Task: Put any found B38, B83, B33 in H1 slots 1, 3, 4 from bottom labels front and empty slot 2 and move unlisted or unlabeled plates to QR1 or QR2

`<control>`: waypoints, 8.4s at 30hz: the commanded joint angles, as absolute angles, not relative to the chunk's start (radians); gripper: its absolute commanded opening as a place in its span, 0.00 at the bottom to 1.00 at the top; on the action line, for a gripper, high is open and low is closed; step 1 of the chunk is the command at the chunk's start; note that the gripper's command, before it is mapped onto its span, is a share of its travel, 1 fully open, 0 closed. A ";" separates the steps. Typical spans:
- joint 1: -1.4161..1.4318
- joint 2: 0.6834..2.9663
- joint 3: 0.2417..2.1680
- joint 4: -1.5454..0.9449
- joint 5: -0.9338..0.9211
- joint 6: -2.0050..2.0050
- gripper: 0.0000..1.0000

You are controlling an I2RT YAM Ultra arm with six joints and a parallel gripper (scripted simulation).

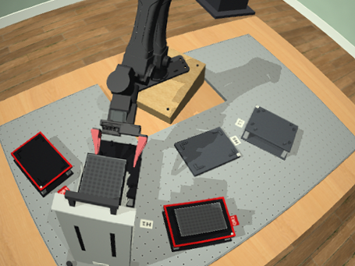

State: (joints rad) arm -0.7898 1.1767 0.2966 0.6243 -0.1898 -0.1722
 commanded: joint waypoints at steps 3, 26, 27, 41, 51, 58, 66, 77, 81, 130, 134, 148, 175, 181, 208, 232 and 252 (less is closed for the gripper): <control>-0.796 1.118 0.296 0.574 -0.199 -0.175 1.00; -0.825 0.861 0.292 0.319 -0.227 -0.183 1.00; -0.827 0.849 0.293 0.307 -0.228 -0.183 1.00; -0.837 0.713 0.344 0.119 -0.239 -0.186 1.00; -0.830 0.653 0.434 -0.031 -0.232 -0.184 1.00; -0.823 0.624 0.518 -0.144 -0.225 -0.182 1.00; -0.816 0.611 0.593 -0.232 -0.218 -0.181 1.00; -0.801 0.610 0.738 -0.376 -0.204 -0.177 1.00; -0.796 0.616 0.793 -0.425 -0.198 -0.175 1.00; -0.751 0.732 0.756 -0.270 -0.155 -0.164 1.00; -0.746 0.743 0.761 -0.263 -0.151 -0.163 1.00; -0.721 0.825 0.799 -0.218 -0.127 -0.156 1.00; -0.691 0.954 0.872 -0.160 -0.097 -0.148 1.00; -0.684 0.987 0.893 -0.148 -0.091 -0.147 1.00; -0.663 1.110 0.982 -0.112 -0.071 -0.141 1.00; -0.651 1.205 1.060 -0.096 -0.058 -0.138 1.00; -0.651 1.205 1.060 -0.096 -0.058 -0.138 0.86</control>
